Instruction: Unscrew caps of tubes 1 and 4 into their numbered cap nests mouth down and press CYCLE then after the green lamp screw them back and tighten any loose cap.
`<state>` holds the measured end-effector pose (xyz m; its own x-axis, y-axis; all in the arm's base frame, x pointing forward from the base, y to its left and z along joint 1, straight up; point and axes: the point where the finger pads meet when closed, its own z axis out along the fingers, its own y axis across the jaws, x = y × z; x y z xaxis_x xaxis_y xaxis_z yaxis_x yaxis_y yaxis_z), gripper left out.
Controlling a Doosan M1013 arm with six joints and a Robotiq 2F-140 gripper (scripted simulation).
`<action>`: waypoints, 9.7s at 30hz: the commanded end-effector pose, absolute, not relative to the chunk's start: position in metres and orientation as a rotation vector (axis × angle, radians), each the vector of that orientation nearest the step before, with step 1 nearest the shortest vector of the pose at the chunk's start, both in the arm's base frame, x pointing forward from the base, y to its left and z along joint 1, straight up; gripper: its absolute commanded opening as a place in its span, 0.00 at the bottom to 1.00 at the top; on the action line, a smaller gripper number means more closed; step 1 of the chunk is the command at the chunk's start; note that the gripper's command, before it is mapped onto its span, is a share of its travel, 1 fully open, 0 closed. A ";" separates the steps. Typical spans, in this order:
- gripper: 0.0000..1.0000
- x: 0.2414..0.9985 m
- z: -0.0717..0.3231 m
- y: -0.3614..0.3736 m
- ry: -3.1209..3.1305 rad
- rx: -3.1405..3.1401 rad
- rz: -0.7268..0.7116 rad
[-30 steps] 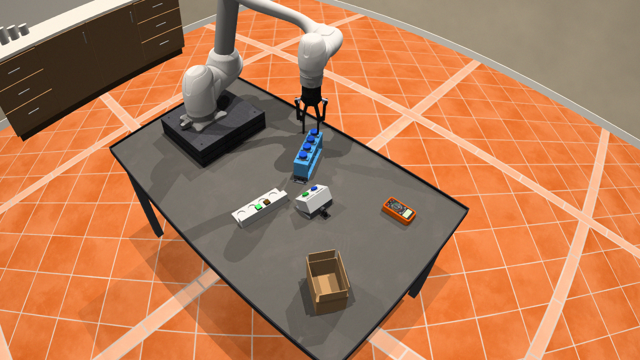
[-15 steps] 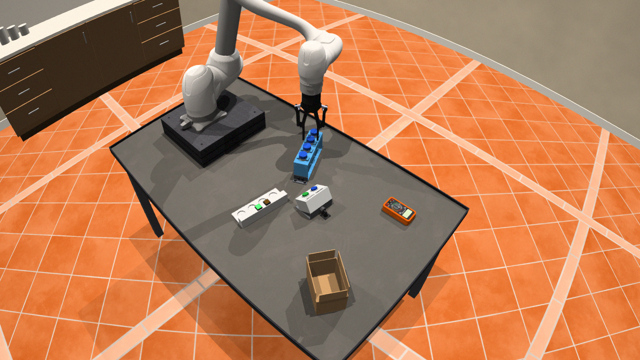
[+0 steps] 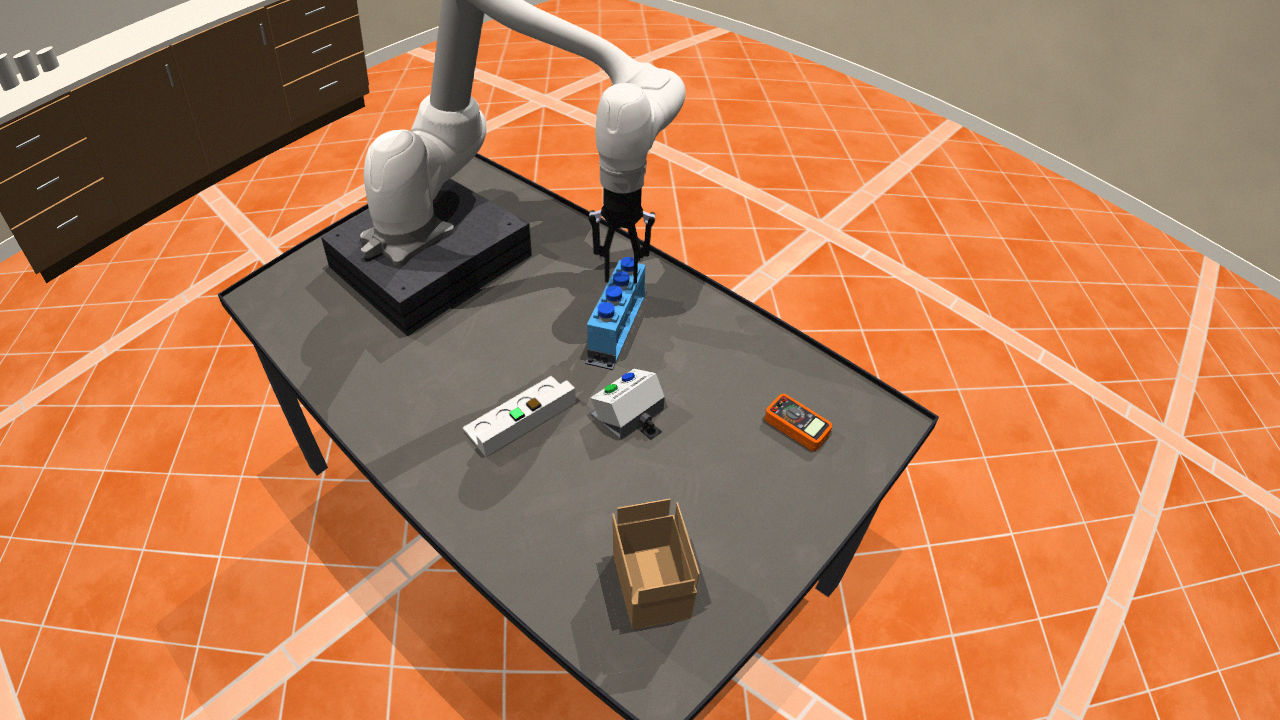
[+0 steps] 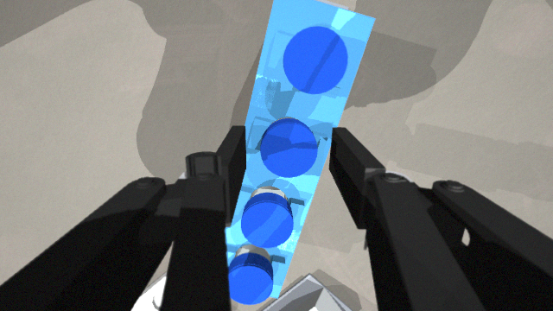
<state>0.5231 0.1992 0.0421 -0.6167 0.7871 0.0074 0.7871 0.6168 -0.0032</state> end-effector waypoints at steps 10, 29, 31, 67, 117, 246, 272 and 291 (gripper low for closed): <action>0.41 0.524 0.038 0.199 -2.818 -1.372 -0.002; 0.30 0.524 0.038 0.199 -2.790 -1.428 -0.002; 0.30 0.524 0.038 0.199 -2.761 -1.484 -0.002; 0.41 0.524 0.038 0.199 -2.402 -2.013 0.001; 0.41 0.545 0.048 0.152 -2.818 -1.372 -0.002; 0.30 0.545 0.039 0.152 -2.517 -1.868 0.000; 0.41 0.545 0.038 0.152 -2.099 -2.328 0.002; 0.41 0.545 0.039 0.152 -2.982 -0.967 -0.004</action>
